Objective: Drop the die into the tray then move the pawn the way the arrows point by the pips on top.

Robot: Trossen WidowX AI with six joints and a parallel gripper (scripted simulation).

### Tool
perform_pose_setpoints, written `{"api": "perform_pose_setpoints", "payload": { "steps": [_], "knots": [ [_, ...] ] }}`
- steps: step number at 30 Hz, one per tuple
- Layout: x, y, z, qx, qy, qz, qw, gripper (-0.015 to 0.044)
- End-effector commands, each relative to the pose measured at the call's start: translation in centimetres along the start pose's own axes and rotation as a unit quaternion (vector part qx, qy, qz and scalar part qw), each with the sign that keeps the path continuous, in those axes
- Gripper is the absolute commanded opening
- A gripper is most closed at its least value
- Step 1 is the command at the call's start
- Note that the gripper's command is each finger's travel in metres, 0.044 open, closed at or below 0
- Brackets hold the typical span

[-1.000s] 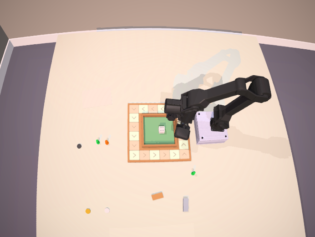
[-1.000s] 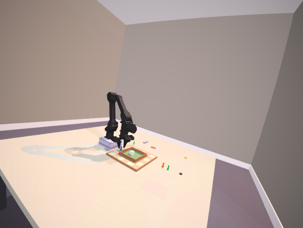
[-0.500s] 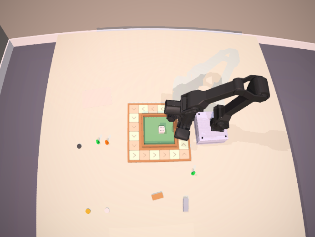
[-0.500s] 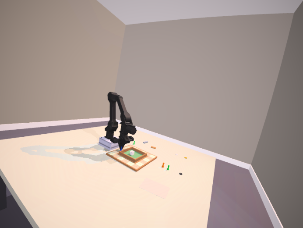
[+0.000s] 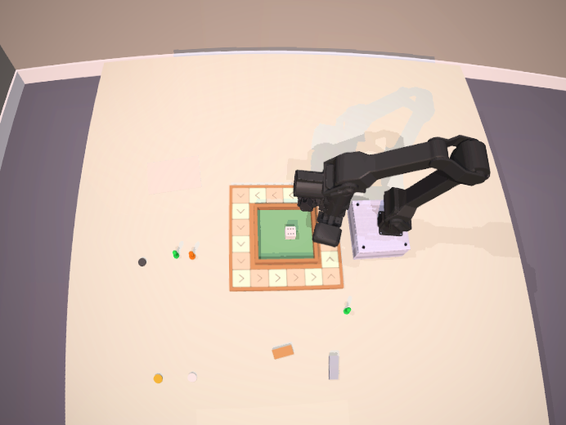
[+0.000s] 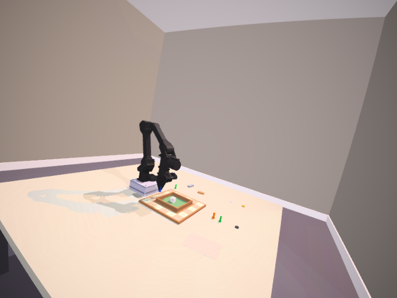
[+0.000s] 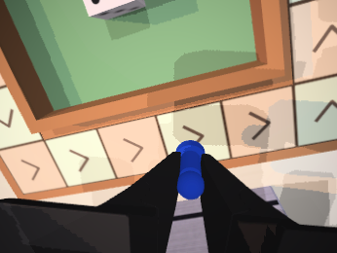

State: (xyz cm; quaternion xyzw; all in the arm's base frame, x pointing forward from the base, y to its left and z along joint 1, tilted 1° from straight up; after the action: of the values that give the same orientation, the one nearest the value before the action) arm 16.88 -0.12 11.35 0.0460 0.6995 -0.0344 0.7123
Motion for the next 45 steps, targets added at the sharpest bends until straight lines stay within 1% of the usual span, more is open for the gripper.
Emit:
{"api": "perform_pose_setpoints", "payload": {
  "steps": [1, 14, 19, 32, 45],
  "knots": [
    [-2.0, -0.1, 0.1, -0.001, -0.003, -0.001, 1.0, 0.0],
    [-8.8, -0.4, -1.1, -0.001, -0.003, -0.001, 1.0, 0.0],
    [-9.0, -0.4, -0.5, 0.0, -0.002, -0.001, 1.0, 0.0],
    [-8.6, -1.2, 4.9, 0.002, -0.003, 0.0, 1.0, 0.0],
    [-6.9, -2.6, 10.4, 0.011, -0.007, -0.001, 1.0, 0.0]
  ]
}}
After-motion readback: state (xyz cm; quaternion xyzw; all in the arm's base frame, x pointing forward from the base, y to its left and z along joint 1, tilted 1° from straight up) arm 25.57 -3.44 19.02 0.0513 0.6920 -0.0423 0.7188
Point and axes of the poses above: the point midway between the two fingers, 35 mm back from their tips, its own x axis out along the fingers, its own y axis across the jaws, z = x × y, the point moved 8 cm from there along -x, back along the fingers, and after that the axes turned 5 degrees about -x, right-handed, at the moved point
